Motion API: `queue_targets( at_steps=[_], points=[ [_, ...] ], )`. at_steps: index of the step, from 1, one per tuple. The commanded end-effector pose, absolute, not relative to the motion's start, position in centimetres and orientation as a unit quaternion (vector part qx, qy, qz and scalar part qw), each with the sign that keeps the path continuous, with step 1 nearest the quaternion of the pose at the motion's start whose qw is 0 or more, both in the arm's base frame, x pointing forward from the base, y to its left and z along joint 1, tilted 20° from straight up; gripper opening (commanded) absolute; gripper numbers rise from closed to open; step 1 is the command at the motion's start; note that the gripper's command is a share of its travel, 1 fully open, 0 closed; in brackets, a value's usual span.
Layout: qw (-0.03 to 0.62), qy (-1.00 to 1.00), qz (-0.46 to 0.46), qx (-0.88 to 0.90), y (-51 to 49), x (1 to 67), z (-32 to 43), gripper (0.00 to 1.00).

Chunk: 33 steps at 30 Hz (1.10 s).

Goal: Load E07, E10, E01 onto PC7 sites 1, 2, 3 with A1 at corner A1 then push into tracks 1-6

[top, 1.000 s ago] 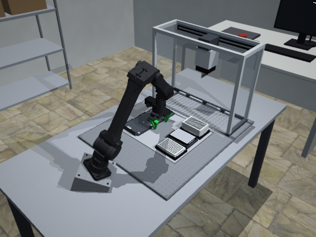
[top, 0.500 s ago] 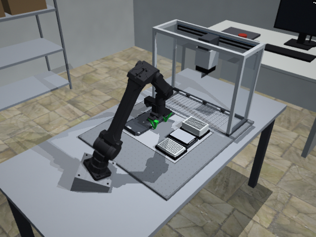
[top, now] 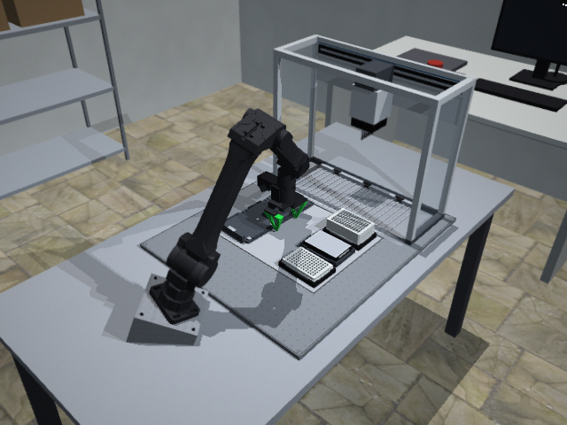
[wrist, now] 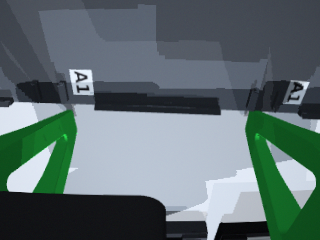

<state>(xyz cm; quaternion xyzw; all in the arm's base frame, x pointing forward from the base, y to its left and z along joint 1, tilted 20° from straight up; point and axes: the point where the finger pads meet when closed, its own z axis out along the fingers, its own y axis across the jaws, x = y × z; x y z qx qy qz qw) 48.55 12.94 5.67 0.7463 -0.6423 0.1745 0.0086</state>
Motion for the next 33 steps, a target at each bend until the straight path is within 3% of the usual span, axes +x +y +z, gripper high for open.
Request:
queue_targets(
  at_steps=[1, 33],
  points=[
    [-0.013, -0.646, 0.184, 0.741, 14.2, 50.3, 6.7, 1.0],
    [-0.016, -0.64, 0.183, 0.746, 15.8, 50.3, 6.7, 1.0]
  ],
)
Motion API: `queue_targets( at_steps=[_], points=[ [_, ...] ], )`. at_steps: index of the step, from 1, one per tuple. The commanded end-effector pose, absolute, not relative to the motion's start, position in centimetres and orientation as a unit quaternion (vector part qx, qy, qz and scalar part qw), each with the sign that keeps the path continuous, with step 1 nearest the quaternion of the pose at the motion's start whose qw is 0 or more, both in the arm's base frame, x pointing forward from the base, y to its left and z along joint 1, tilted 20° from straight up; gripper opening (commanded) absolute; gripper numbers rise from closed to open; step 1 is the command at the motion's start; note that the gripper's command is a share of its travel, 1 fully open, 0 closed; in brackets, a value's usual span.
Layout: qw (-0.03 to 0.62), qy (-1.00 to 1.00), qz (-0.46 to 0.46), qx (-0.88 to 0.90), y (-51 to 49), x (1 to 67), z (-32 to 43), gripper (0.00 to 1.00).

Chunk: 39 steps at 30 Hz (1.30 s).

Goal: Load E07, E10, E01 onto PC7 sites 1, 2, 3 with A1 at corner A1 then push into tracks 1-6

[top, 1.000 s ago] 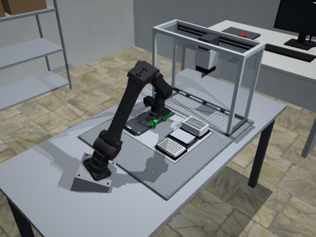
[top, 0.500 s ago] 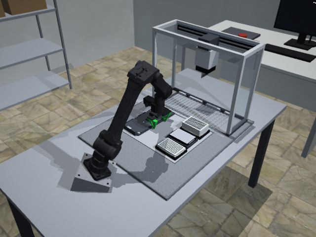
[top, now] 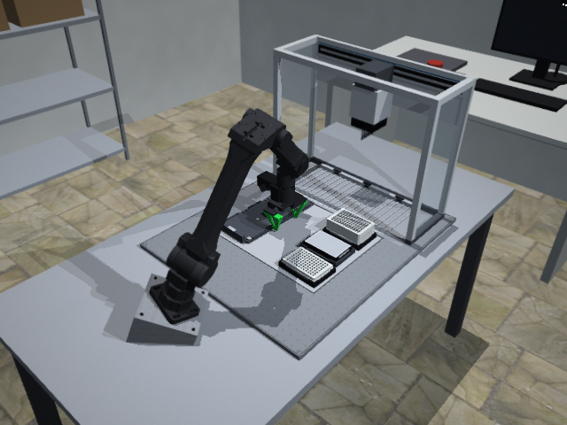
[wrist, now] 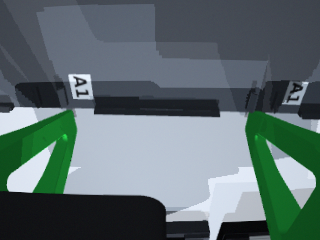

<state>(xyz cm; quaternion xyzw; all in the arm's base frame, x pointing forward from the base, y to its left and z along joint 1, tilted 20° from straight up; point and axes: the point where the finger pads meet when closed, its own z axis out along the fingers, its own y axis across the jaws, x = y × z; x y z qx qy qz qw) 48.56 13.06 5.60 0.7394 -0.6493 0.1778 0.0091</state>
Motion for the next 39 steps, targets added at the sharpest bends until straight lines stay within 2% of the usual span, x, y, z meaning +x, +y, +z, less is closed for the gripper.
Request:
queue_targets(
  at_steps=[1, 39],
  points=[
    [-0.016, -0.639, 0.183, 0.747, 15.8, 50.3, 6.7, 1.0],
    [-0.012, -0.64, 0.18, 0.747, 16.8, 49.9, 6.2, 1.0]
  ],
)
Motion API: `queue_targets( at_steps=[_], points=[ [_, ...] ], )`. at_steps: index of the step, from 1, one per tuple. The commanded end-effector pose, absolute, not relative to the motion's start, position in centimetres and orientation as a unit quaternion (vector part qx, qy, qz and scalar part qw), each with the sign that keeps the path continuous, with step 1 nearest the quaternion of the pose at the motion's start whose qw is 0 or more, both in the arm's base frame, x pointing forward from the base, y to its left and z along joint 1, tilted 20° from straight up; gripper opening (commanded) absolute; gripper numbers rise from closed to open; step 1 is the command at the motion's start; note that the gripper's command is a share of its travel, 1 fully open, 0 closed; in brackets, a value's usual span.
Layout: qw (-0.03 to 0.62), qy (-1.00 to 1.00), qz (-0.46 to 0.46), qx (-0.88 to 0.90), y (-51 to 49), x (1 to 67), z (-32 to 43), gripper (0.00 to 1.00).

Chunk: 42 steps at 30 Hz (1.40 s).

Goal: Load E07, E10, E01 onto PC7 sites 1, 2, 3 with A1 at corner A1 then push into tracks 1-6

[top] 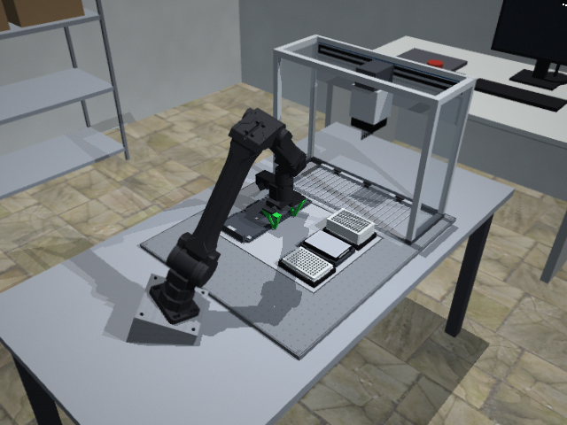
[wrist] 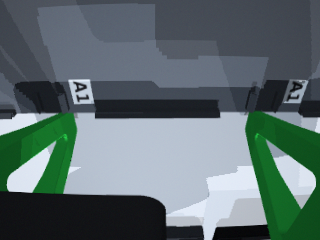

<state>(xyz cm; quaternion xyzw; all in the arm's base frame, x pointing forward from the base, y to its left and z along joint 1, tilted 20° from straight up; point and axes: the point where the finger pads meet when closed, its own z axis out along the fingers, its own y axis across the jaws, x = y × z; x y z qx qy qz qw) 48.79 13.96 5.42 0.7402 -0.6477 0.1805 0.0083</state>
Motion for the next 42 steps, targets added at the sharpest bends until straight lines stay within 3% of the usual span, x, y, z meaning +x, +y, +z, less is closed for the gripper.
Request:
queue_targets(
  at_steps=[1, 42],
  points=[
    [-0.012, -0.64, 0.18, 0.747, 16.9, 50.0, 6.3, 1.0],
    [-0.011, -0.641, 0.179, 0.746, 18.1, 49.7, 5.9, 1.0]
  ],
)
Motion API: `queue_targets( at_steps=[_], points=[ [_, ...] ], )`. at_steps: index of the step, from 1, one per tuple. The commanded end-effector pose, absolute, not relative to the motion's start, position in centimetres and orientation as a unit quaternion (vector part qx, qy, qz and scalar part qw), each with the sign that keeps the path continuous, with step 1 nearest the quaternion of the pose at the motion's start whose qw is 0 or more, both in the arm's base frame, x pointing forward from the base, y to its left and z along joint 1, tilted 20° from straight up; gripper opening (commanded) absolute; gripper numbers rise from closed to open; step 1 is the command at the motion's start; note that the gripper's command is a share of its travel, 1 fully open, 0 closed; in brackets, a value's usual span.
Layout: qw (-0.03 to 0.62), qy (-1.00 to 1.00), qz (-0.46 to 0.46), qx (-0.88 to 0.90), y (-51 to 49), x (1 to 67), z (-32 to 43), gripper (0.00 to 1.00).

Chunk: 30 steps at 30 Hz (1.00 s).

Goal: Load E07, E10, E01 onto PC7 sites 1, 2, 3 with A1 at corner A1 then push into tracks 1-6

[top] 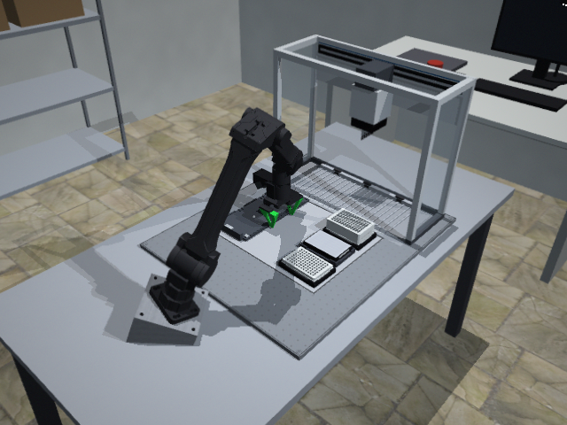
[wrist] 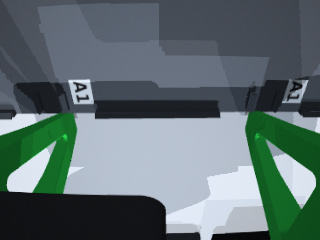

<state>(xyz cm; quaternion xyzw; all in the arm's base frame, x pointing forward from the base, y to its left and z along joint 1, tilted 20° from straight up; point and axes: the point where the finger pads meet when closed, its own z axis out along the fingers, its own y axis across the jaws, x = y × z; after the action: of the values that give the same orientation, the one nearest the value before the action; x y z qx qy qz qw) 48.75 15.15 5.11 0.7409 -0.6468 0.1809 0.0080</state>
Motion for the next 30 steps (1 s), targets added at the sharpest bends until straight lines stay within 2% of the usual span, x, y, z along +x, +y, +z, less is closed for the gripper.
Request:
queue_targets(
  at_steps=[1, 13, 15, 30],
  points=[
    [-0.011, -0.641, 0.179, 0.746, 18.1, 49.7, 5.9, 1.0],
    [-0.006, -0.65, 0.18, 0.739, 14.0, 49.2, 7.0, 1.0],
    [-0.027, -0.64, 0.189, 0.744, 16.3, 50.2, 9.6, 1.0],
    [-0.03, -0.648, 0.189, 0.737, 17.4, 48.7, 14.7, 1.0]
  ],
)
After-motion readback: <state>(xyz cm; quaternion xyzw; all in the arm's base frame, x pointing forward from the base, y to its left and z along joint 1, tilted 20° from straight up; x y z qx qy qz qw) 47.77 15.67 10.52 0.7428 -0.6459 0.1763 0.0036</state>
